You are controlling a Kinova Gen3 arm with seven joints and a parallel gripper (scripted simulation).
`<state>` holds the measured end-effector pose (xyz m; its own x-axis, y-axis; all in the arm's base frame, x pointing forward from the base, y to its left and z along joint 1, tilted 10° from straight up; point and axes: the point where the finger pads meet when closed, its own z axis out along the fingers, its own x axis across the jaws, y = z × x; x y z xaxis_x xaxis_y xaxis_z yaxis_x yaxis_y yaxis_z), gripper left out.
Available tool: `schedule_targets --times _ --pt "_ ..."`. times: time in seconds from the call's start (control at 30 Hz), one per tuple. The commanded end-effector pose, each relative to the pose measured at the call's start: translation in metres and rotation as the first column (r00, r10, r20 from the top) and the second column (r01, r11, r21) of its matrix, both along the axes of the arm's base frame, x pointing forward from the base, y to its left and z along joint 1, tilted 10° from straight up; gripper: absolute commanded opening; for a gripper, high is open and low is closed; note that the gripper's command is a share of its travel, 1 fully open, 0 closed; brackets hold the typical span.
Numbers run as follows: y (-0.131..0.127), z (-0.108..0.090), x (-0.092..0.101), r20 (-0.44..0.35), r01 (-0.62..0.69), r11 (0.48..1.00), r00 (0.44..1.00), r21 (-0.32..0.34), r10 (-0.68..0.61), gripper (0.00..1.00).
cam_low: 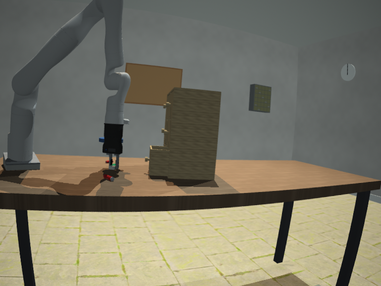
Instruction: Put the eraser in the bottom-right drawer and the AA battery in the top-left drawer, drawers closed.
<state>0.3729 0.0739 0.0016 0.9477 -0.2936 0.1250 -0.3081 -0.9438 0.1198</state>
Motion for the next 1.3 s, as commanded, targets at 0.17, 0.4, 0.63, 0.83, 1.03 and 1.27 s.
schedule_targets --times 0.17,0.4,0.63,0.83,1.03,1.27 --pt "0.0 0.001 0.0 0.001 0.0 1.0 1.0 0.0 0.0 0.45" --pt "0.002 0.01 0.0 0.001 0.0 1.0 1.0 0.0 0.0 0.45" --pt "0.006 0.041 -0.003 0.001 0.0 1.0 1.0 0.0 0.0 0.45" --pt "0.011 0.069 -0.005 0.001 0.0 1.0 1.0 0.0 0.0 0.45" --pt "0.014 0.091 -0.007 0.001 0.0 1.0 1.0 0.0 0.0 0.45" --pt "0.015 0.099 -0.008 0.001 0.0 1.0 1.0 0.0 0.0 0.45"
